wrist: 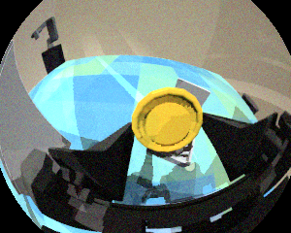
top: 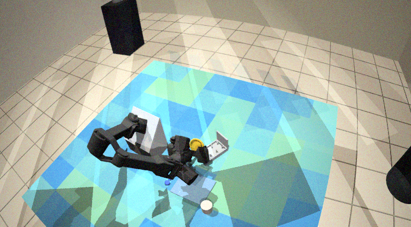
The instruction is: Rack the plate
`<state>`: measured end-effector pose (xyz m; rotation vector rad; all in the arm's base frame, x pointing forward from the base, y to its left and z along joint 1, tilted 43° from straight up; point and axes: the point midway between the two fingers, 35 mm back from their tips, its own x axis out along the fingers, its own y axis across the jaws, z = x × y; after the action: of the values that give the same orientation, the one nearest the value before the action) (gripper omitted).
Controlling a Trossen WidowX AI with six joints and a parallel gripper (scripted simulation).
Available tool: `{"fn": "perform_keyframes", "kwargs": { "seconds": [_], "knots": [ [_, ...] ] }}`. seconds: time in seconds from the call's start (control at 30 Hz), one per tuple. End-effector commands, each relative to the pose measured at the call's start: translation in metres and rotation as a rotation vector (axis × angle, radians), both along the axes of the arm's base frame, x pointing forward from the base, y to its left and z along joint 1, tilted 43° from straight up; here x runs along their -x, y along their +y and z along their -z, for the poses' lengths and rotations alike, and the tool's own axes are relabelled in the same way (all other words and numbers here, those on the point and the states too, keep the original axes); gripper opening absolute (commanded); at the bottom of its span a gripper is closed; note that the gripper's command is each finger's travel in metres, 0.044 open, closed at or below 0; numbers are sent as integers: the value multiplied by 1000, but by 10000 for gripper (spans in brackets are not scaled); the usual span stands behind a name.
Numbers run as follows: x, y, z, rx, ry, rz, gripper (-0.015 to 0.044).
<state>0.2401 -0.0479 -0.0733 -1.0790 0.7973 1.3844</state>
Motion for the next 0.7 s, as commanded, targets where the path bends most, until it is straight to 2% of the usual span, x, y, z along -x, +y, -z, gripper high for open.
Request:
{"fn": "perform_keyframes", "kwargs": {
  "seconds": [0.0,0.53,0.67],
  "knots": [
    [1,-3,1,-54,-50,48,0],
    [1,-27,-8,-218,-302,256,0],
    [1,-28,-9,-223,-314,264,0]
  ]
}}
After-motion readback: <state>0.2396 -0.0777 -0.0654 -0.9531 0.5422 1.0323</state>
